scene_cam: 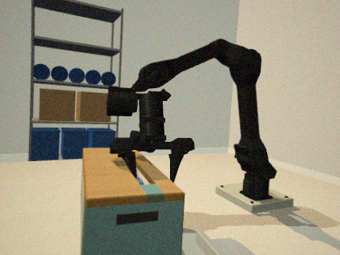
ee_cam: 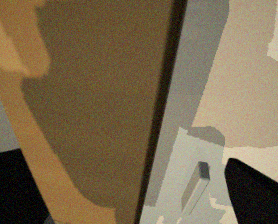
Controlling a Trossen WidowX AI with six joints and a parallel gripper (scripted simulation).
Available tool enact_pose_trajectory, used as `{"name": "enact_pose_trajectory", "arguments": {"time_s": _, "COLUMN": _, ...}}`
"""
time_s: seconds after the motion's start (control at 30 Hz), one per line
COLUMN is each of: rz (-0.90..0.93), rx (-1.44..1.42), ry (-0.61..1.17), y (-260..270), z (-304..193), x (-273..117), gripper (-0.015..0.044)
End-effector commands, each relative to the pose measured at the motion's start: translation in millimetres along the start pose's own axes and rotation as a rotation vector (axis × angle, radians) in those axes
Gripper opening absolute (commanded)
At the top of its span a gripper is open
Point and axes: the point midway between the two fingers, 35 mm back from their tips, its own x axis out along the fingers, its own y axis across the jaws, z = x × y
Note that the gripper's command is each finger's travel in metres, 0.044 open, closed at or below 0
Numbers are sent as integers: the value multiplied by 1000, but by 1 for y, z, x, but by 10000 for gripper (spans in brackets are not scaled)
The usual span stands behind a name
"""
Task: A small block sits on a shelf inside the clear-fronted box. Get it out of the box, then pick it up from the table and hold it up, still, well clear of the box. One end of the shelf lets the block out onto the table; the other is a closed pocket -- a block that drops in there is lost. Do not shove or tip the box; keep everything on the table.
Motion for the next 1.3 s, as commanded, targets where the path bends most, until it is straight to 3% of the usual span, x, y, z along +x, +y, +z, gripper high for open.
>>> {"name": "enact_pose_trajectory", "arguments": {"time_s": 0.0, "rz": 7, "rx": 0, "ry": 6, "y": 0, "z": -11, "x": 2, "gripper": 400}}
{"name": "enact_pose_trajectory", "arguments": {"time_s": 1.27, "rz": 7, "rx": 0, "ry": 15, "y": 0, "z": -104, "x": 33, "gripper": 400}}
